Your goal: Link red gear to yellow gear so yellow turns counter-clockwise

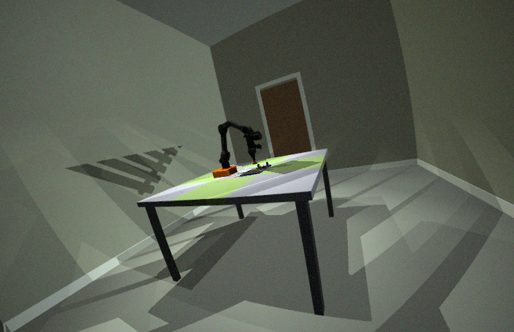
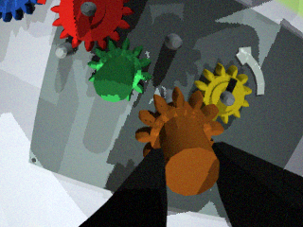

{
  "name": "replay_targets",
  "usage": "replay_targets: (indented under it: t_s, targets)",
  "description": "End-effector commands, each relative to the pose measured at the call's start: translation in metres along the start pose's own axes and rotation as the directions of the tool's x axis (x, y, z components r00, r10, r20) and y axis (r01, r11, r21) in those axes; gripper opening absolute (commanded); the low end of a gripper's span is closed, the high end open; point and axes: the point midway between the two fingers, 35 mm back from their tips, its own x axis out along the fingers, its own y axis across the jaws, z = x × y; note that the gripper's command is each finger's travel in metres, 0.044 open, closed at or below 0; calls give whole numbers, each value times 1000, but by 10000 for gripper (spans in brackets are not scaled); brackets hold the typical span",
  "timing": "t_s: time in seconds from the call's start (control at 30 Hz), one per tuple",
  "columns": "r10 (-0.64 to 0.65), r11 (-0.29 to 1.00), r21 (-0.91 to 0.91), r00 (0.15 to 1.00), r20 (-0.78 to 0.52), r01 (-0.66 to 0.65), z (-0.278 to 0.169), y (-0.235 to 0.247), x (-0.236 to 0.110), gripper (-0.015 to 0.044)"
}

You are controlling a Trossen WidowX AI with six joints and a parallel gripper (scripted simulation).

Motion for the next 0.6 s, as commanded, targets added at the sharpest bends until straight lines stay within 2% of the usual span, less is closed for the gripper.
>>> replay_targets:
  t_s: [0.0,0.27,0.57]
  targets:
    - [4,993,-117,1000,2,-3,1,0,-1,0]
    - [4,939,-343,1000,2,-3,1,0,-1,0]
    - [4,817,-576,1000,2,-2,0,1,-2,0]
